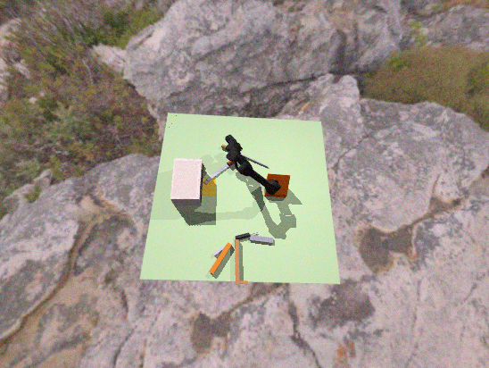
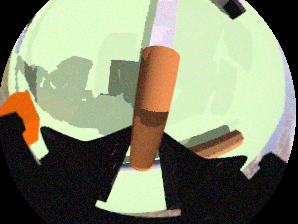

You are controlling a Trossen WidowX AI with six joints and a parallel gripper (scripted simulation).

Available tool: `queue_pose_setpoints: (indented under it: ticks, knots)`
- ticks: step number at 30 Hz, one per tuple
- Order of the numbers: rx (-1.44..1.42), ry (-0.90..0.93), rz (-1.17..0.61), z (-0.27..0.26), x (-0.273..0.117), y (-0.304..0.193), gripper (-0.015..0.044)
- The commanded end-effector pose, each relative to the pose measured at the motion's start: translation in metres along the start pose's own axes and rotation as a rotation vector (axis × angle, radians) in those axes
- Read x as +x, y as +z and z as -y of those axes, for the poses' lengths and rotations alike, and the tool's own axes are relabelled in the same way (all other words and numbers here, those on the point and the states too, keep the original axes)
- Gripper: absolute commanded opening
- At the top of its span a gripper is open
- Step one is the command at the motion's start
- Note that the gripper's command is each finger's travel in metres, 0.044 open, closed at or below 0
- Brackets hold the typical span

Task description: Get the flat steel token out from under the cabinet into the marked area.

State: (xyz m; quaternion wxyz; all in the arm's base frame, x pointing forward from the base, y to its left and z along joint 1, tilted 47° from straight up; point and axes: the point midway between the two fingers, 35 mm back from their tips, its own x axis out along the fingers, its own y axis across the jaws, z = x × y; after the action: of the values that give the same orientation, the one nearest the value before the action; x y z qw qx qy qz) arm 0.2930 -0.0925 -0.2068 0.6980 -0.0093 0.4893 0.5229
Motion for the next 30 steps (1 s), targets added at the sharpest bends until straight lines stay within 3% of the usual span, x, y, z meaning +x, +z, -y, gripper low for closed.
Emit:
queue_pose_setpoints:
  ticks: [1,3,30]
  knots:
    - [-0.002,-0.001,0.0,0.0,0.0,0.0,0.0032]
    - [-0.002,-0.001,0.0,0.0,0.0,0.0,0.0]
    - [0.001,0.0,-0.005,0.0,-0.003,-0.024,0.0]
